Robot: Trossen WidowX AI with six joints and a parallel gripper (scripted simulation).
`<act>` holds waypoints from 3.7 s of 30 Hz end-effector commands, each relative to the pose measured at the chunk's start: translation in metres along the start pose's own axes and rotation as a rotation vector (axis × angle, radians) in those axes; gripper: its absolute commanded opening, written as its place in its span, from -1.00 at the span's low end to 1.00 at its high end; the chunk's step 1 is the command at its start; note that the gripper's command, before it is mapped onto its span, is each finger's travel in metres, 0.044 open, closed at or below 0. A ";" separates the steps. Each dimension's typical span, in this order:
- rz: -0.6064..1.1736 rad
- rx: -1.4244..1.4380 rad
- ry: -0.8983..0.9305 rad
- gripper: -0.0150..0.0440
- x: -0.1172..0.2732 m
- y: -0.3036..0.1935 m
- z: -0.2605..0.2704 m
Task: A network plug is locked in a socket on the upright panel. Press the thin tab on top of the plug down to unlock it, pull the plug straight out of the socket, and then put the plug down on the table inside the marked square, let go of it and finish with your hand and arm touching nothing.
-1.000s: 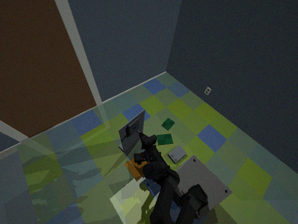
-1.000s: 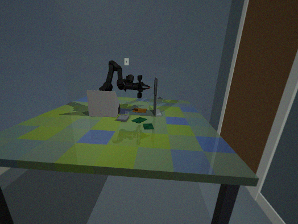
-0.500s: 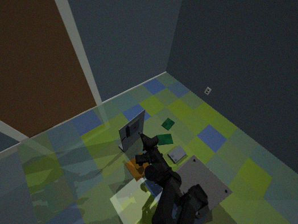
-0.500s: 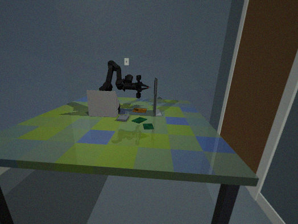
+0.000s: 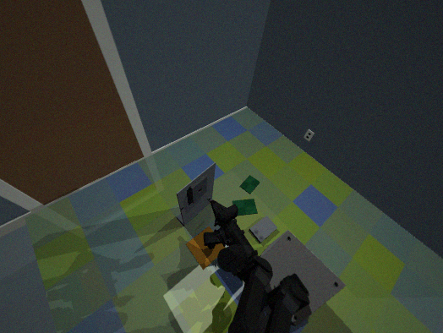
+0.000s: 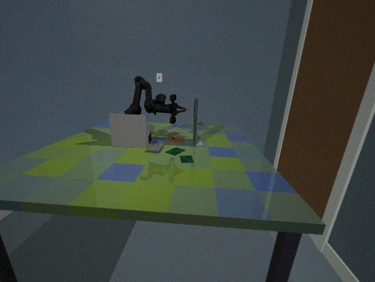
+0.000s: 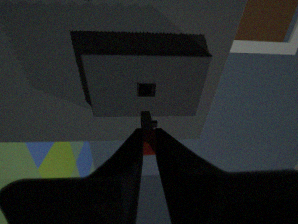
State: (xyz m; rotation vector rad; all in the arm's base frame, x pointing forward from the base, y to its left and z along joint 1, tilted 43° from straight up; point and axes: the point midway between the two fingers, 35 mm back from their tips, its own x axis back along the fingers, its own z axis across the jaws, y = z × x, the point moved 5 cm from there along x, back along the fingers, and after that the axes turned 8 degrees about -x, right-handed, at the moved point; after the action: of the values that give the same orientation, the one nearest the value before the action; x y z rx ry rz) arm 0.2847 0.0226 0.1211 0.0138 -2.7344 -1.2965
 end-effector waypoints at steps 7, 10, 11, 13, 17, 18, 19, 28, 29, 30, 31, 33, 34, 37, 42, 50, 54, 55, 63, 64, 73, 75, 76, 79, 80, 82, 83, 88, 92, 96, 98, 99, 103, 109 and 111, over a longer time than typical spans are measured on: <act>-0.001 0.004 0.005 -0.49 0.007 -0.002 0.001; -0.001 0.004 0.005 -0.49 0.009 -0.003 0.001; -0.001 0.004 0.005 -0.49 0.010 -0.003 0.000; -0.001 0.004 0.005 -0.49 0.011 -0.003 0.000; -0.001 0.004 0.005 -0.49 0.013 -0.004 0.000; -0.001 0.004 0.005 -0.49 0.014 -0.004 0.000; 0.001 0.000 0.000 -0.49 0.011 -0.003 -0.001; 0.001 0.002 0.002 -0.49 0.013 -0.003 -0.016; 0.001 0.002 0.002 -0.49 0.013 -0.003 -0.018; 0.001 0.003 0.002 -0.49 0.014 -0.003 -0.019; 0.001 0.003 0.002 -0.49 0.014 -0.003 -0.021; 0.001 0.003 0.003 -0.49 0.015 -0.003 -0.025; 0.001 0.003 0.003 -0.49 0.016 -0.002 -0.027; 0.001 0.004 0.003 -0.49 0.017 -0.002 -0.032; 0.001 0.005 0.004 -0.49 0.021 -0.002 -0.041; 0.001 0.006 0.005 -0.49 0.028 -0.001 -0.054; 0.000 0.007 0.005 -0.49 0.032 0.000 -0.060; 0.000 0.007 0.006 -0.49 0.032 0.000 -0.060; -0.033 0.087 0.225 -0.49 0.022 0.004 -0.030; -0.042 0.100 0.264 -0.49 0.020 0.005 -0.025; -0.152 0.201 0.607 -0.49 0.016 0.013 0.024; -0.184 0.218 0.679 -0.49 0.017 0.016 0.035; -0.200 0.226 0.715 -0.49 0.018 0.017 0.040; -0.254 0.244 0.820 -0.49 0.021 0.020 0.055; -0.273 0.249 0.854 -0.49 0.022 0.022 0.060; -0.312 0.257 0.920 -0.49 0.025 0.024 0.069; -0.332 0.260 0.953 -0.49 0.027 0.026 0.073; -0.363 0.263 1.000 -0.49 0.029 0.028 0.080; -0.363 0.263 1.000 -0.49 0.029 0.027 0.082; -0.362 0.264 1.001 -0.49 0.028 0.026 0.086; -0.362 0.264 1.002 -0.49 0.028 0.026 0.089; -0.362 0.265 1.002 -0.49 0.028 0.026 0.090; -0.361 0.265 1.002 -0.49 0.027 0.025 0.094; -0.361 0.265 1.003 -0.49 0.027 0.024 0.101; -0.361 0.266 1.003 -0.49 0.027 0.024 0.104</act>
State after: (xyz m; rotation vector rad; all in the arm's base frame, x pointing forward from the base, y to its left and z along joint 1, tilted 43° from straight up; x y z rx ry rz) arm 0.2500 0.1142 0.0817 0.9431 -2.0139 -0.6507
